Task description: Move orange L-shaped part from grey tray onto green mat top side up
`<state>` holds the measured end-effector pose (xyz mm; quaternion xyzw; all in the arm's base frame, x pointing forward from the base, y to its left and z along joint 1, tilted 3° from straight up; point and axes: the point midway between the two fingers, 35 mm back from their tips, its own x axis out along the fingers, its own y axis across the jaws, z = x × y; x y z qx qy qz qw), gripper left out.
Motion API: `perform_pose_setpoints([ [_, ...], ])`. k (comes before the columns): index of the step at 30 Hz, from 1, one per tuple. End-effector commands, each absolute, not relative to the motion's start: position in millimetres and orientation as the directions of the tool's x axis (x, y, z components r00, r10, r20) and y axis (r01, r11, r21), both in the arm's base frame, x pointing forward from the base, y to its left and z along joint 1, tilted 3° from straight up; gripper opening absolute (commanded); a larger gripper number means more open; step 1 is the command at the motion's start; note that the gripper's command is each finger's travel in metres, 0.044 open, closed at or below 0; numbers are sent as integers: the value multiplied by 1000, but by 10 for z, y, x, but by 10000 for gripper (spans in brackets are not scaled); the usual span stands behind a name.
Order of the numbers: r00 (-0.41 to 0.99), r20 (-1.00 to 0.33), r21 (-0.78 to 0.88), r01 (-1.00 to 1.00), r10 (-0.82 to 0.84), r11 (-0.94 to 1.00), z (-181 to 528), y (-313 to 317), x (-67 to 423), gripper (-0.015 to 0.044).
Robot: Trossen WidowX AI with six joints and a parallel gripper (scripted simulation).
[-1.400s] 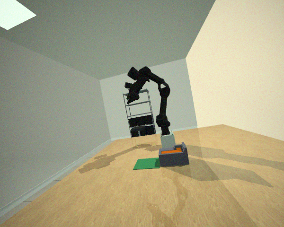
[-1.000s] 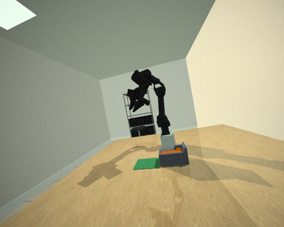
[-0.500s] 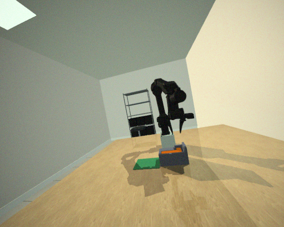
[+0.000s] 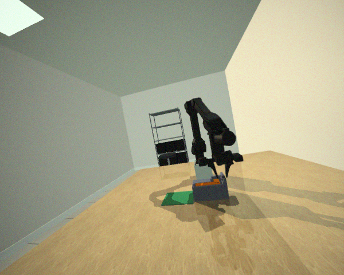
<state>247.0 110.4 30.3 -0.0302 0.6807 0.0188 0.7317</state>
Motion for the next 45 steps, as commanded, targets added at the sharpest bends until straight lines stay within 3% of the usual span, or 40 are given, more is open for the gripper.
perform_pose_setpoints([
  [1, 76, -997, -12, -72, -7, 997, 208, 1107, 2469, 180],
  [45, 76, -997, -12, -72, -7, 997, -153, 1104, 2494, 180],
])
